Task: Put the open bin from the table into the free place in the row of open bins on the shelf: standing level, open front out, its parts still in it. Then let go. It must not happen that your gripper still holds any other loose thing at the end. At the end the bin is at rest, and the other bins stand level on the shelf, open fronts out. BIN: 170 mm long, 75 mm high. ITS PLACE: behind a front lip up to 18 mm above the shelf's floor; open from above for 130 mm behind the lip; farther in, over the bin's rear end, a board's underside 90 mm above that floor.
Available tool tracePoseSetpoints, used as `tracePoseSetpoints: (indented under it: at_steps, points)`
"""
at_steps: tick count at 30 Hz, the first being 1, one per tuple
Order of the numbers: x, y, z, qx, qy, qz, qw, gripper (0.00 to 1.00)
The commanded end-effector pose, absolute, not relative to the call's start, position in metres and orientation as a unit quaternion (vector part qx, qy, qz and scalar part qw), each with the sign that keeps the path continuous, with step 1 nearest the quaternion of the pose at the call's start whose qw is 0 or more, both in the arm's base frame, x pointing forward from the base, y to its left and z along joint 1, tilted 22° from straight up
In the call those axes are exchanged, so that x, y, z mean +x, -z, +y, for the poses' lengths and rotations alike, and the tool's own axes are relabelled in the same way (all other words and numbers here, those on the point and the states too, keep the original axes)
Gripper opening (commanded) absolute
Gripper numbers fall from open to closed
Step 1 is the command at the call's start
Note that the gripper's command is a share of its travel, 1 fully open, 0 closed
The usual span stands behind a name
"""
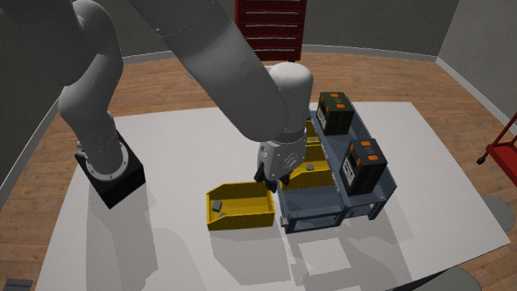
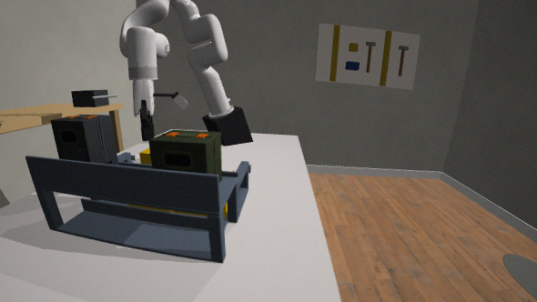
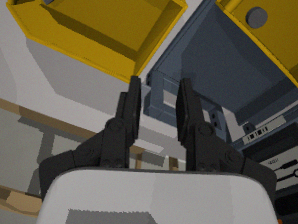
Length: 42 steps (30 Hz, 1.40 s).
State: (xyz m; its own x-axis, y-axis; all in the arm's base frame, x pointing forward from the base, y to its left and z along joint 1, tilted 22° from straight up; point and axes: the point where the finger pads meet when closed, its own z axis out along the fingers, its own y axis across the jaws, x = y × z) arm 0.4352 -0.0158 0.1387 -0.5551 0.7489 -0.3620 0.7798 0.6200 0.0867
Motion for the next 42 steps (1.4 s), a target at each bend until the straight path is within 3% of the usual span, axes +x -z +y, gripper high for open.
tracePoseSetpoints:
  at_steps: [1,15,20,42]
  points:
    - [0.4336,-0.1391,-0.0148,0.495,0.028,0.847,0.189,0.33]
    - [0.4317,-0.1384,-0.0143,0.539,0.018,0.821,0.19,0.33]
    - [0.4294,-0.1375,-0.0136,0.64,-0.007,0.744,0.191,0.33]
    - [0.4294,-0.1376,-0.0136,0.64,-0.007,0.744,0.191,0.33]
